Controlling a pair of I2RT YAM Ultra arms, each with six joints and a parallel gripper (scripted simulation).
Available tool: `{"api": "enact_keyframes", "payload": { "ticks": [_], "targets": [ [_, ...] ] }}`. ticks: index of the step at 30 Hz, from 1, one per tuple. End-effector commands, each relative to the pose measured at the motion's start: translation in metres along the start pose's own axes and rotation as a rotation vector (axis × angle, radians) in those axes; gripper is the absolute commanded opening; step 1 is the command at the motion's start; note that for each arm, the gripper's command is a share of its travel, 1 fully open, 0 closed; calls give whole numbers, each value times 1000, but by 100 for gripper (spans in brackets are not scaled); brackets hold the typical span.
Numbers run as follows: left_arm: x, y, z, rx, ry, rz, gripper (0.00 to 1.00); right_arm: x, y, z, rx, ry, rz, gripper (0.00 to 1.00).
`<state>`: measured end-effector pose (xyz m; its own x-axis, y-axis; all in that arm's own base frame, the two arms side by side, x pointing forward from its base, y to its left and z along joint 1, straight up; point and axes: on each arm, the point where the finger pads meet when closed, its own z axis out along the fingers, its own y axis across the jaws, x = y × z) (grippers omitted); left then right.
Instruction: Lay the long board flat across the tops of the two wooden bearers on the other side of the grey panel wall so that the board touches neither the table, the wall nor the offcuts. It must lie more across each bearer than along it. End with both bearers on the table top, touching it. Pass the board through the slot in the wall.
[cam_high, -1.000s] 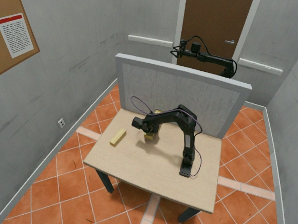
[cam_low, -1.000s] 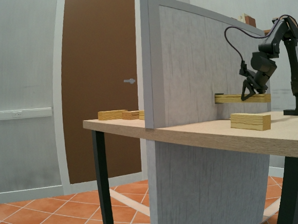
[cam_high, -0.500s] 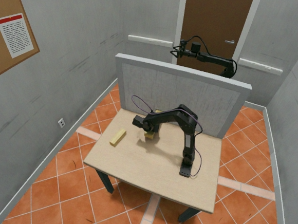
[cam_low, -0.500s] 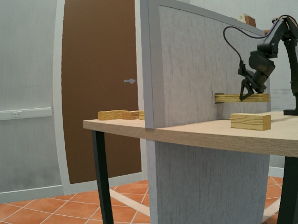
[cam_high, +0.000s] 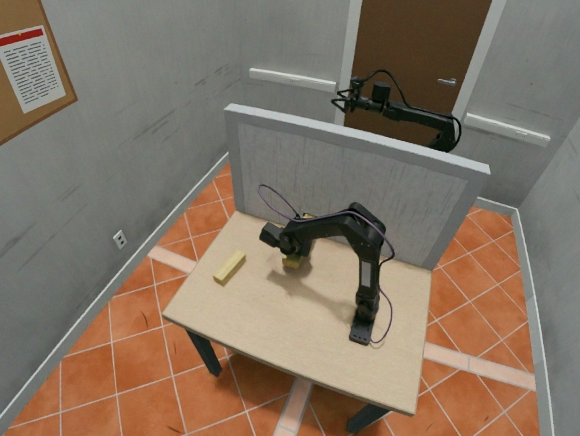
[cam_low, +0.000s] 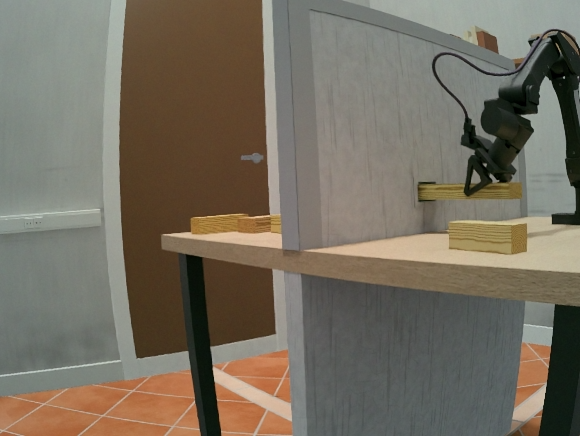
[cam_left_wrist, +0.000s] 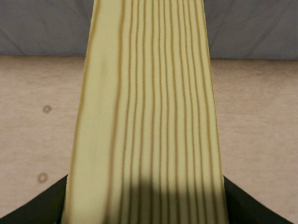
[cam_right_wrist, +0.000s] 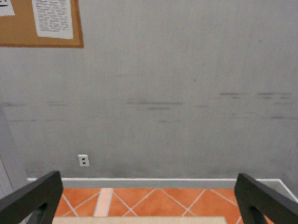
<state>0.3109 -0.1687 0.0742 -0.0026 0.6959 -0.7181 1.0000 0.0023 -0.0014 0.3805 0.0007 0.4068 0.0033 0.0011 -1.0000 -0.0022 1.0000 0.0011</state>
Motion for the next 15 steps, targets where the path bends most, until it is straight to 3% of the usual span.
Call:
{"api": "enact_keyframes", "payload": {
  "ticks": [1,15],
  "targets": [
    [-30,21,-21,-72,-83,62,0,-26,5,0,-17,-63,3,100],
    [-37,19,-18,-60,-85,81,0,-26,5,0,-17,-63,3,100]
  ]
}}
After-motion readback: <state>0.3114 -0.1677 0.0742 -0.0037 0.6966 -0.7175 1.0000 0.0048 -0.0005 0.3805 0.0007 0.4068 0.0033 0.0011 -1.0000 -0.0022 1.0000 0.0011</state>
